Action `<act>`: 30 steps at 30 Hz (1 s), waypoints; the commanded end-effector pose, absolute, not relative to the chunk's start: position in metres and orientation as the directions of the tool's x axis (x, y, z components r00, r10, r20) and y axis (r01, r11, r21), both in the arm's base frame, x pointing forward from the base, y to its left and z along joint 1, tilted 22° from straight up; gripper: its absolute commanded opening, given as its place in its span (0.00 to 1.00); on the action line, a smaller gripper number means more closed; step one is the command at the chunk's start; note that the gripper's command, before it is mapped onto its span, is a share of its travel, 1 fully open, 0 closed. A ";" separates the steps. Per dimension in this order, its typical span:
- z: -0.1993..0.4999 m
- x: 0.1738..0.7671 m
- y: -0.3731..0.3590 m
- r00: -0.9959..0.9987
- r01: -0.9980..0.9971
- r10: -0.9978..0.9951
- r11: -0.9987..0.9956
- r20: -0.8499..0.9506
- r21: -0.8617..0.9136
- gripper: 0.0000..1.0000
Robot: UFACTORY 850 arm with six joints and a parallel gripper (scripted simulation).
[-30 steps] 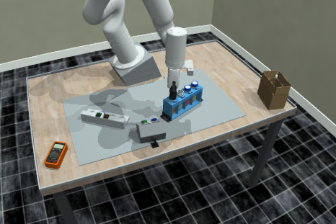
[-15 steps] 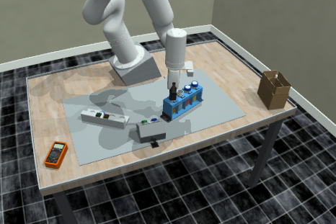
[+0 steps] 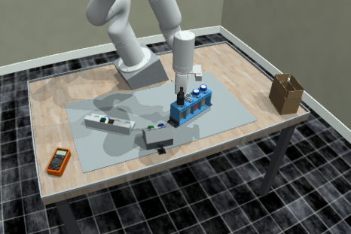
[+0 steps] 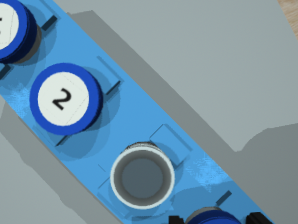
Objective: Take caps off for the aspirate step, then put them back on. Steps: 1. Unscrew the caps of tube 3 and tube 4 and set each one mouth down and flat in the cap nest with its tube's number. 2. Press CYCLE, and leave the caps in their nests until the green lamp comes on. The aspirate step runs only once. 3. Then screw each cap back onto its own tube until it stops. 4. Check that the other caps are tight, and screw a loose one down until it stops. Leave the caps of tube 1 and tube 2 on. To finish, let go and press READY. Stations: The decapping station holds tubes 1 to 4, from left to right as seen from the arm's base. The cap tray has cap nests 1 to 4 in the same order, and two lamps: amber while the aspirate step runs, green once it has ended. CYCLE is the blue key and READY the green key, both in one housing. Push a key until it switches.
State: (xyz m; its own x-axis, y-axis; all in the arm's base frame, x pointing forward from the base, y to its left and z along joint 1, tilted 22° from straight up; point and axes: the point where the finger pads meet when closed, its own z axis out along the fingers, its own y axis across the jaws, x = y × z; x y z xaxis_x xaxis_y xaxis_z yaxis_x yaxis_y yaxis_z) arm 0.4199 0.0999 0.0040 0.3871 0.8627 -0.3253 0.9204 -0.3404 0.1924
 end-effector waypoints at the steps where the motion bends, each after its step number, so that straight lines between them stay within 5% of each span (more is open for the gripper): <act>1: 0.004 0.421 0.100 0.387 0.920 0.863 -0.340 -0.324 0.193 0.00; 12: 0.004 0.421 0.100 0.387 0.920 0.863 -0.340 -0.324 0.193 0.00; 30: 0.004 0.420 0.100 -0.383 0.922 0.848 0.376 -0.365 -0.094 0.00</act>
State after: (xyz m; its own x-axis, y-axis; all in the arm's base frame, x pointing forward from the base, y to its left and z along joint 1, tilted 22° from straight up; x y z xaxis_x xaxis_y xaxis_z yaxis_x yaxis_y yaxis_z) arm 0.4193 0.0998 0.0037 -0.1635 0.9095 -0.3821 0.9820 0.1874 0.0257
